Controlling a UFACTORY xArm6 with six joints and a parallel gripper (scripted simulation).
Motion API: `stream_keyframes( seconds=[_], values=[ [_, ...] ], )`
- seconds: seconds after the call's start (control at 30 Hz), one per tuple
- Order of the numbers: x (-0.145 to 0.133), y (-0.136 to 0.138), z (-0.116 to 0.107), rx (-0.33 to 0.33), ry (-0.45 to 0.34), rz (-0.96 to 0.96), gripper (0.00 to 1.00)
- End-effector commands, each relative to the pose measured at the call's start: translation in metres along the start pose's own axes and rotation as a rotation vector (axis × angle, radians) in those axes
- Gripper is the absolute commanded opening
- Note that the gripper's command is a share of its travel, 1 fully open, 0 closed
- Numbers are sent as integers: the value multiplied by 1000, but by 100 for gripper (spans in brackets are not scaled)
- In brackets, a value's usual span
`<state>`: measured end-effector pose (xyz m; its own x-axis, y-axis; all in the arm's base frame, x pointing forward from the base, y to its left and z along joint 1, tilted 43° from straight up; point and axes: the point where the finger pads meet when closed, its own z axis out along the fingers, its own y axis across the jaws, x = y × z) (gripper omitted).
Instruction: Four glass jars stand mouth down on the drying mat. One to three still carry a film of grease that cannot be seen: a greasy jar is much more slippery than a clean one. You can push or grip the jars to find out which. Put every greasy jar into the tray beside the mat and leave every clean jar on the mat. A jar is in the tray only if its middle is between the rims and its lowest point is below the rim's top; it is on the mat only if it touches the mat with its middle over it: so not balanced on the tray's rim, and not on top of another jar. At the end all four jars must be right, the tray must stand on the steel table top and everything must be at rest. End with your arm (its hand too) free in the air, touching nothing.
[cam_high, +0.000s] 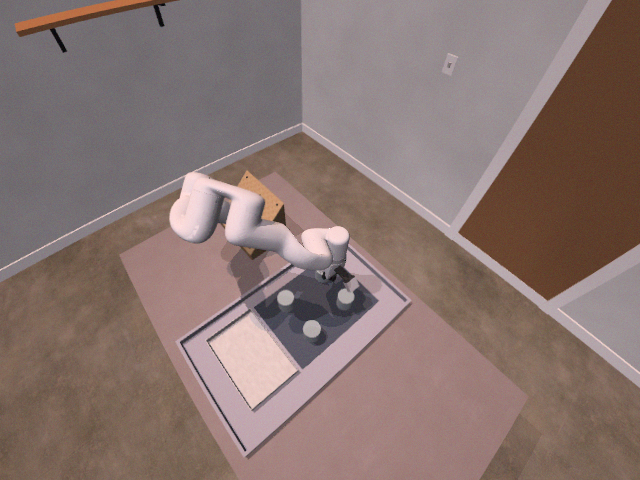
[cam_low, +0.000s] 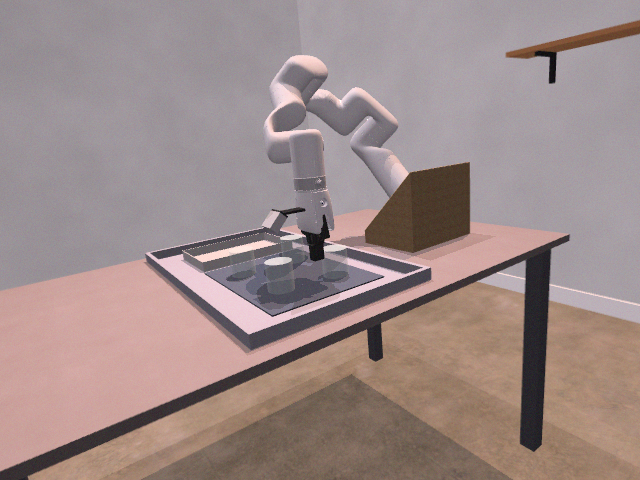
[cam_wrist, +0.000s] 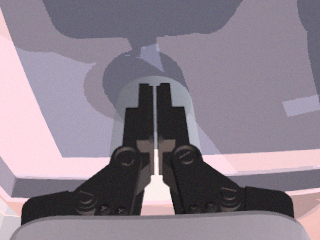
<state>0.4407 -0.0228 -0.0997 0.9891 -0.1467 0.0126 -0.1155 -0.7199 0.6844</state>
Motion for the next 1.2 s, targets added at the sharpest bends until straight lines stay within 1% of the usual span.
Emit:
stream_keyframes(
  seconds=[0.0, 1.17],
  values=[
    [1, 0, -2, 2, 3, 1, 0],
    [-3, 0, -2, 2, 3, 1, 0]
  ],
)
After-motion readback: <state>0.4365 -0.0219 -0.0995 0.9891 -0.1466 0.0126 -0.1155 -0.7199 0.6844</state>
